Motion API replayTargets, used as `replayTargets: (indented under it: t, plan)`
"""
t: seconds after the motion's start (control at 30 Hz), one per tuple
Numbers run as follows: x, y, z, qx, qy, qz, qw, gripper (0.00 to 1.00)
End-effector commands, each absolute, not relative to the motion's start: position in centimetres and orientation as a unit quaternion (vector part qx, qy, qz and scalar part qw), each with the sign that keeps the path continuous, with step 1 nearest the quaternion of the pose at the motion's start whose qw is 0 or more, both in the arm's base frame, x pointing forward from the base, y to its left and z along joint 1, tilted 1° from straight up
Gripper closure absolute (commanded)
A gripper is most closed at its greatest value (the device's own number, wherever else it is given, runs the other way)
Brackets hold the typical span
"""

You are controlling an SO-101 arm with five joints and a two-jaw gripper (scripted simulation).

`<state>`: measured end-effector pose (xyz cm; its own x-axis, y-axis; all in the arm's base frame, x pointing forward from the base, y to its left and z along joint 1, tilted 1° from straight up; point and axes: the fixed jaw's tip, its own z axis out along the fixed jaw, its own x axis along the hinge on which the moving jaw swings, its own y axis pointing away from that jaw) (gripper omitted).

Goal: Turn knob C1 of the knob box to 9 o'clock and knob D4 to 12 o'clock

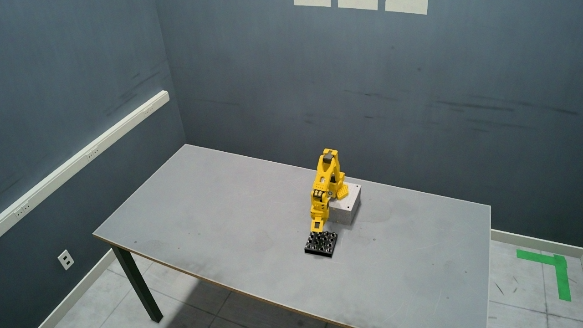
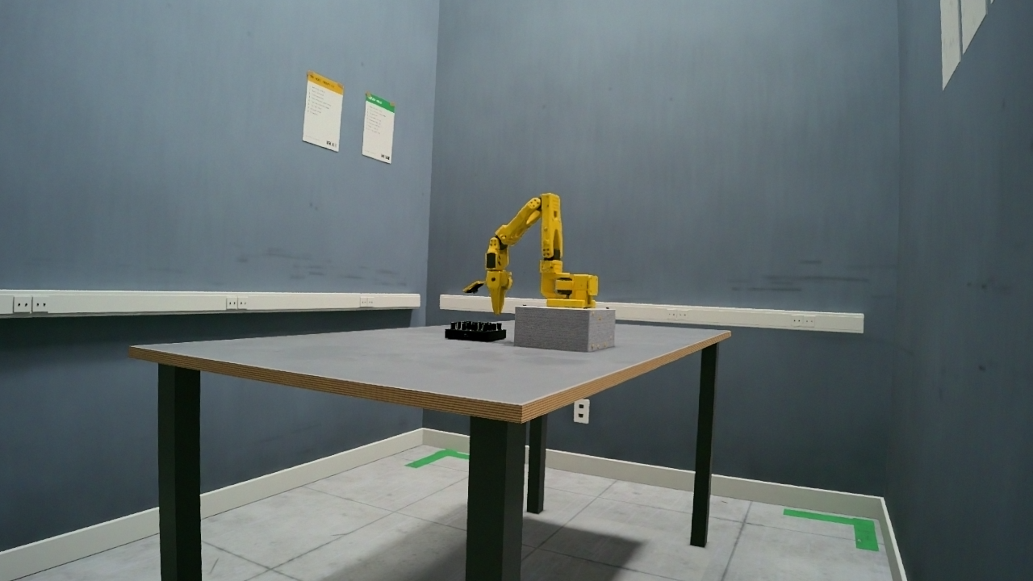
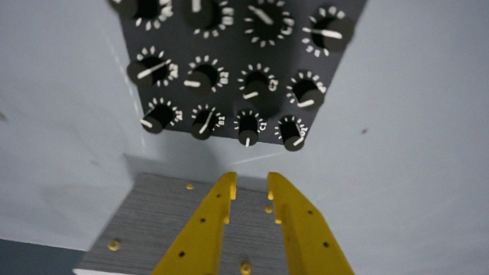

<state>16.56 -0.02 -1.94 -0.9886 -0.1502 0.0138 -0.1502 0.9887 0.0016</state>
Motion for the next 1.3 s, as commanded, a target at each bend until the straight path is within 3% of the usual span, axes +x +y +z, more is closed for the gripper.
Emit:
replayTargets:
  t: [0.0,0.63,1.27]
  plan:
    - [17.0,-0.24,-1.54,-0.001,-1.0,0.0,-0.003,0.91]
    - [17.39,-0.85,-1.54,-0.286,-0.958,-0.001,-0.003,0.91]
    - [17.47,-1.02,-1.54,-0.347,-0.938,-0.001,-0.003,0.9]
